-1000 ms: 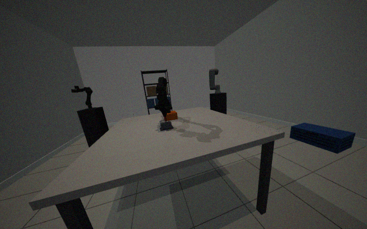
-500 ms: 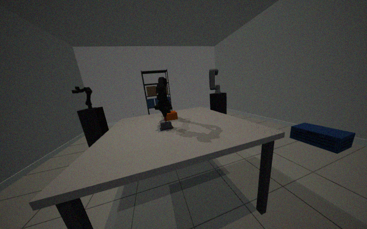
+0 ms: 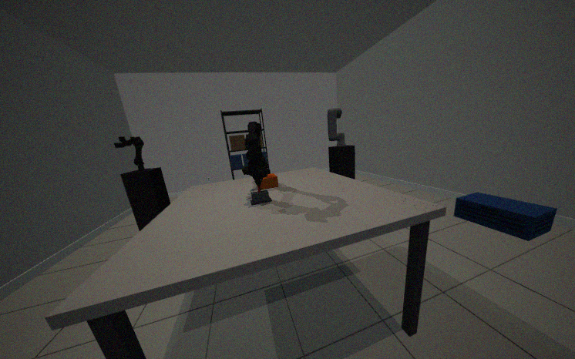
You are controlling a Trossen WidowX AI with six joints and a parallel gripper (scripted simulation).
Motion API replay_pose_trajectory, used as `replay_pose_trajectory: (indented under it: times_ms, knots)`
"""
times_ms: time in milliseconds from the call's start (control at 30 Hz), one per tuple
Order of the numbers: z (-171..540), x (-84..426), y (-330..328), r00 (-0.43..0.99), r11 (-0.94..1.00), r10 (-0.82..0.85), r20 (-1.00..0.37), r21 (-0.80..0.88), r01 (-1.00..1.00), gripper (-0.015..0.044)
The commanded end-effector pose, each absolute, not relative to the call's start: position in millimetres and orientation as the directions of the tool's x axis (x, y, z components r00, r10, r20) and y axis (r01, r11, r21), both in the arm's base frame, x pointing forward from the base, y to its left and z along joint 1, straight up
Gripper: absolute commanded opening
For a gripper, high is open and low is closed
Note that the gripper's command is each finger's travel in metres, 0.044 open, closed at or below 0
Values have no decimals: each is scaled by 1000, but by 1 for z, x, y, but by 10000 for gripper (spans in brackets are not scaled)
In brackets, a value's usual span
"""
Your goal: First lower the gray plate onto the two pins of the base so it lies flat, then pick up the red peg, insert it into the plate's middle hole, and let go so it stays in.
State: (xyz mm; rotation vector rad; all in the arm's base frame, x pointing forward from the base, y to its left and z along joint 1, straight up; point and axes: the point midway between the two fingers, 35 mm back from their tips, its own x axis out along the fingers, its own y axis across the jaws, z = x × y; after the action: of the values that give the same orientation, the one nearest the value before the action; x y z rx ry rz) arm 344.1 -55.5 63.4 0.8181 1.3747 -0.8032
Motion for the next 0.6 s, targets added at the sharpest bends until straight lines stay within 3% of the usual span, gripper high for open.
replay_pose_trajectory:
  times_ms: [0, 567]
  knots:
    - [60, 344, -55, 36, 503, -8, -999, 27, 864, 0]
    - [61, 344, -56, 38, 501, -11, -999, 27, 865, 0]
